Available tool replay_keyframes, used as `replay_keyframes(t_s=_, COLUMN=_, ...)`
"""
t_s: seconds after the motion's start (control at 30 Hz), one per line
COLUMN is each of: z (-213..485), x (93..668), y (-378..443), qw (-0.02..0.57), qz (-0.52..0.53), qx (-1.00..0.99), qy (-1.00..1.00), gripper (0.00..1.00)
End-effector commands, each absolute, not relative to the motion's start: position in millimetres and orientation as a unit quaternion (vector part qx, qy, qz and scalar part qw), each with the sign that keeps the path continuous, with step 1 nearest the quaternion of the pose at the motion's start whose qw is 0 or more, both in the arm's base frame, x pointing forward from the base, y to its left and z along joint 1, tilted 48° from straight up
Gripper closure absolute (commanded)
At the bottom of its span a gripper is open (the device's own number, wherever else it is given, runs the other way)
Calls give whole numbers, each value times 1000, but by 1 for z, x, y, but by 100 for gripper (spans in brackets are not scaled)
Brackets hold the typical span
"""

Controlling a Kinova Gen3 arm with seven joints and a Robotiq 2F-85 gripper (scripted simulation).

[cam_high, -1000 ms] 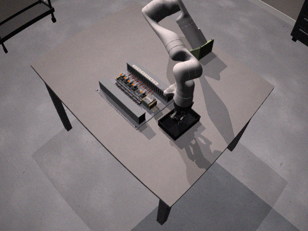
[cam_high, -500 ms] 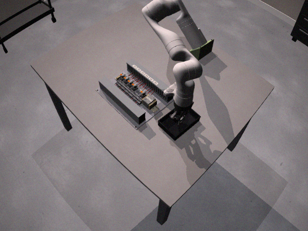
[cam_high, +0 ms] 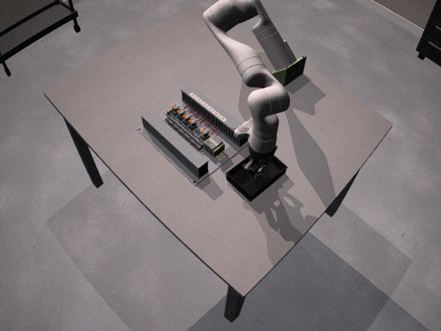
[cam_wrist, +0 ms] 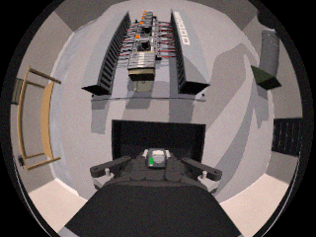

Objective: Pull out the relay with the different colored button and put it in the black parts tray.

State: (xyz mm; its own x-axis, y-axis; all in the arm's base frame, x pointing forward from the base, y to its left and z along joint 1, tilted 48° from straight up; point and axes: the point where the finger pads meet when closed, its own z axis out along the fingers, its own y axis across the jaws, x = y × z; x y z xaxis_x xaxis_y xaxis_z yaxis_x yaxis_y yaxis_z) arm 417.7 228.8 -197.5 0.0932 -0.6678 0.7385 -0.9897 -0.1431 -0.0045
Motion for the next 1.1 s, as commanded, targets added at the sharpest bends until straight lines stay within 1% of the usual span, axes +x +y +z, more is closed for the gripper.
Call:
replay_keyframes(t_s=0.0, z=-197, x=421, y=228, qw=263, qz=308, qx=692, qy=-597, gripper=100)
replay_keyframes(t_s=1.07, z=-195, x=420, y=226, qw=263, qz=308, qx=692, qy=-597, gripper=100)
